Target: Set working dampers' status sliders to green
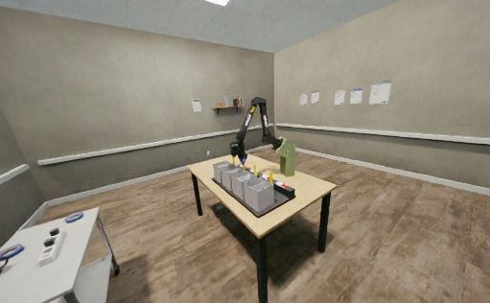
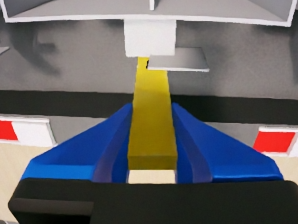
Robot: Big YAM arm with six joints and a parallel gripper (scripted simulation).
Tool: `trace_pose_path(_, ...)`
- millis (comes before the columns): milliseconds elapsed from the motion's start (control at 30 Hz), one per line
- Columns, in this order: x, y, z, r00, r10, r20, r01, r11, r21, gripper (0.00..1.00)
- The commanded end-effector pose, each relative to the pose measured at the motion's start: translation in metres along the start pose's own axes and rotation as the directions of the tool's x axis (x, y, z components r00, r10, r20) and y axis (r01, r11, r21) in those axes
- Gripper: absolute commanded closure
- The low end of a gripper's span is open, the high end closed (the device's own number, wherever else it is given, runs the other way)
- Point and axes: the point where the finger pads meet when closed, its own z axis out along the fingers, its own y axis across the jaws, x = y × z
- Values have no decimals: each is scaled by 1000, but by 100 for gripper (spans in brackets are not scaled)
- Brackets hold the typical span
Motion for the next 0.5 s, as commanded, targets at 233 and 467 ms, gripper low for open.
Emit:
trace_pose_path(233, -3, 4, -1, 1000, 8, 19, -8, 1000, -4, 83)
trace_pose_path(467, -3, 4, -1, 1000, 8, 19, -8, 1000, -4, 79)
